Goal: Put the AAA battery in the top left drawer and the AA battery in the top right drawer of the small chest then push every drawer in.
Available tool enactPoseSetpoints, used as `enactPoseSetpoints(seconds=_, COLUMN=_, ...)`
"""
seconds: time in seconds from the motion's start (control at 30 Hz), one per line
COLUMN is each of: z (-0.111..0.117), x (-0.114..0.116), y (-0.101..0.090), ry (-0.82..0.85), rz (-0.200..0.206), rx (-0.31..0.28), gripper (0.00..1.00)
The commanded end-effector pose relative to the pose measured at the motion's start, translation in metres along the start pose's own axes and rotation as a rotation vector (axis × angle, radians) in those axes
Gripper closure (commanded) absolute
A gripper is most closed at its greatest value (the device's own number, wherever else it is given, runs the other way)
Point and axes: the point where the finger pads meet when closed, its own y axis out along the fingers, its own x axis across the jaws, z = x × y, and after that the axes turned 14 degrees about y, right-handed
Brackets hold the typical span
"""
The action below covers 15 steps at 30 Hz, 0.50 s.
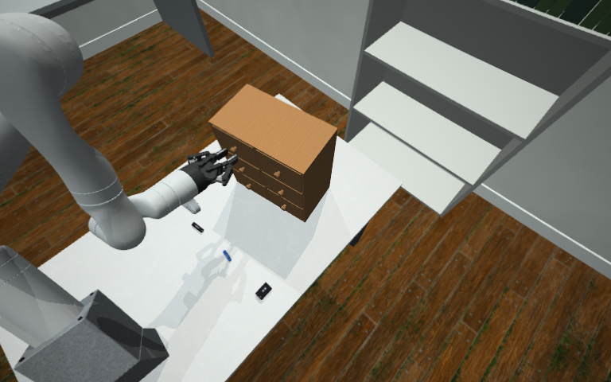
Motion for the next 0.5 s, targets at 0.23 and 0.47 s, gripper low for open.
enactPoseSetpoints(seconds=0.23, z=-0.0056, x=0.0037, y=0.0115, ry=-0.009, rz=-0.007, rx=-0.001, gripper=0.67)
enactPoseSetpoints(seconds=0.47, z=-0.0065, x=0.0040, y=0.0142, ry=-0.009, rz=-0.007, rx=-0.001, gripper=0.67)
